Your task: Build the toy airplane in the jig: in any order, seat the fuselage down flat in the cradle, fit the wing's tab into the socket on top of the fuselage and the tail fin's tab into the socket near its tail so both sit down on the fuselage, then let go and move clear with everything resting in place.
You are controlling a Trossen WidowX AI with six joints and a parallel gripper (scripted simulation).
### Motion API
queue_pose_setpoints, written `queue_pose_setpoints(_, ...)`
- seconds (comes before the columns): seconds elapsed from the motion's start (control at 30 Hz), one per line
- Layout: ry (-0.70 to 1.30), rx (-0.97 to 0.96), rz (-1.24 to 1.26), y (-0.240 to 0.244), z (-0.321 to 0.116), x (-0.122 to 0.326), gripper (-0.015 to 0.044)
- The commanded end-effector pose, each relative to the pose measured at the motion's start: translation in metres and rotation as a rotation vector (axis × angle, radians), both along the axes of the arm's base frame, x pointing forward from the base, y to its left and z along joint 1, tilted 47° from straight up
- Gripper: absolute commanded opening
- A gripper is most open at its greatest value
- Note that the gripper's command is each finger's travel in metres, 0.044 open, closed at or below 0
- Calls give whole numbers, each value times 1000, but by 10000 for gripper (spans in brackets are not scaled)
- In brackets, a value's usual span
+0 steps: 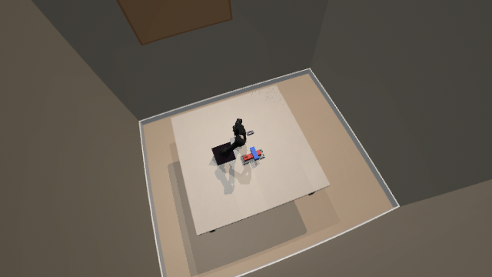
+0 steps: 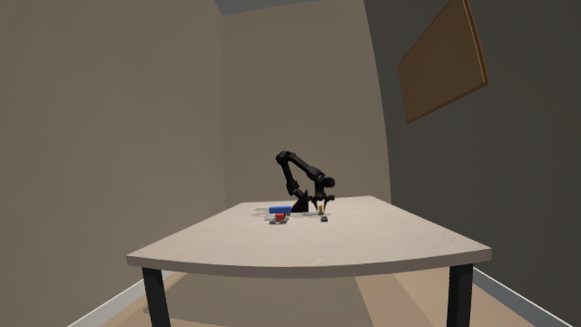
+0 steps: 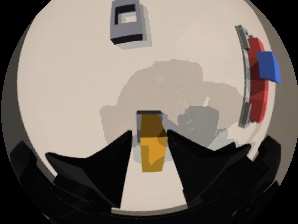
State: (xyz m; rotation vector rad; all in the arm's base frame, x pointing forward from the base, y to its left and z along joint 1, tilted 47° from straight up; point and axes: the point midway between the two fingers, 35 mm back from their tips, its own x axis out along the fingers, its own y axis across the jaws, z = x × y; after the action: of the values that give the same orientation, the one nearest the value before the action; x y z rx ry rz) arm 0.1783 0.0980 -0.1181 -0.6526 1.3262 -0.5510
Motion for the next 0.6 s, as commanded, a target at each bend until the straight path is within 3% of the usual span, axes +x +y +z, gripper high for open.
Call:
queue_pose_setpoints(0.0,0,-1,5,0,0,0,99)
queue_pose_setpoints(0.3,0,-1,5,0,0,0,0)
queue_pose_setpoints(0.57,-34,42,11,18,4,8,0)
